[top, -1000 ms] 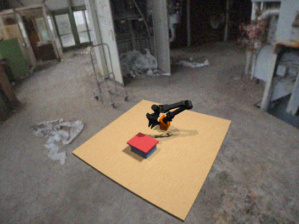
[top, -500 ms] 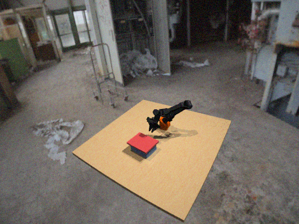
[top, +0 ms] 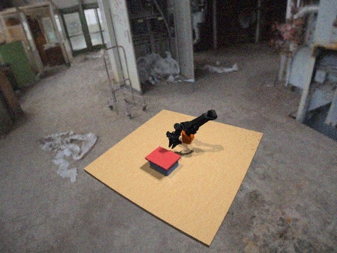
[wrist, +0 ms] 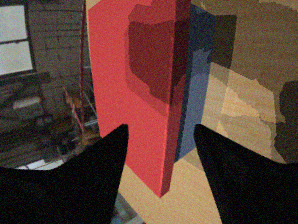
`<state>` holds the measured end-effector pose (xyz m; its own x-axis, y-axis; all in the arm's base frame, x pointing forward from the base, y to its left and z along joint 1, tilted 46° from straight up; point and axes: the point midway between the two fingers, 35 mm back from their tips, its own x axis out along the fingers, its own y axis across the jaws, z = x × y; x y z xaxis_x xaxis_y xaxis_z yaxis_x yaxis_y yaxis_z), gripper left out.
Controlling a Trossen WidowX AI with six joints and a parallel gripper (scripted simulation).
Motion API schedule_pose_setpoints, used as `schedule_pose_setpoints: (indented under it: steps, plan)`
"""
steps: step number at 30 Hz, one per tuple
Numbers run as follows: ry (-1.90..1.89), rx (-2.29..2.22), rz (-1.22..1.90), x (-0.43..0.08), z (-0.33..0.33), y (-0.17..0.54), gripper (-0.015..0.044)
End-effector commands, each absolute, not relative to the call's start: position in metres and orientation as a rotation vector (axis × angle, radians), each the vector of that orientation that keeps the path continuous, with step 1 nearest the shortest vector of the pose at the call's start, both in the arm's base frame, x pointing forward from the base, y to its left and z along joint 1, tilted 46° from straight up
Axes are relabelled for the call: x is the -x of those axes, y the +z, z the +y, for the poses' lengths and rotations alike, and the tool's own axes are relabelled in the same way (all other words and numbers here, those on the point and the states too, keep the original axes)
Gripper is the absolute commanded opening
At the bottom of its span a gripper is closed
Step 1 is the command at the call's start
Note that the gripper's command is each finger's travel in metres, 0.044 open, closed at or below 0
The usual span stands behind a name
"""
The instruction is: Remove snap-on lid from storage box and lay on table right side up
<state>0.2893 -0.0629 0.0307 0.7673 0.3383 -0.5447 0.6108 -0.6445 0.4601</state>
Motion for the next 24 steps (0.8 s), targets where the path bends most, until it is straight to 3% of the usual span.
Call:
schedule_pose_setpoints:
  steps: [1, 24]
  plan:
    - [-0.559, -2.317, 0.711, -0.295, -0.060, 0.024, 0.0235]
    - [-0.549, -2.325, 0.706, -0.321, -0.044, 0.005, 0.0235]
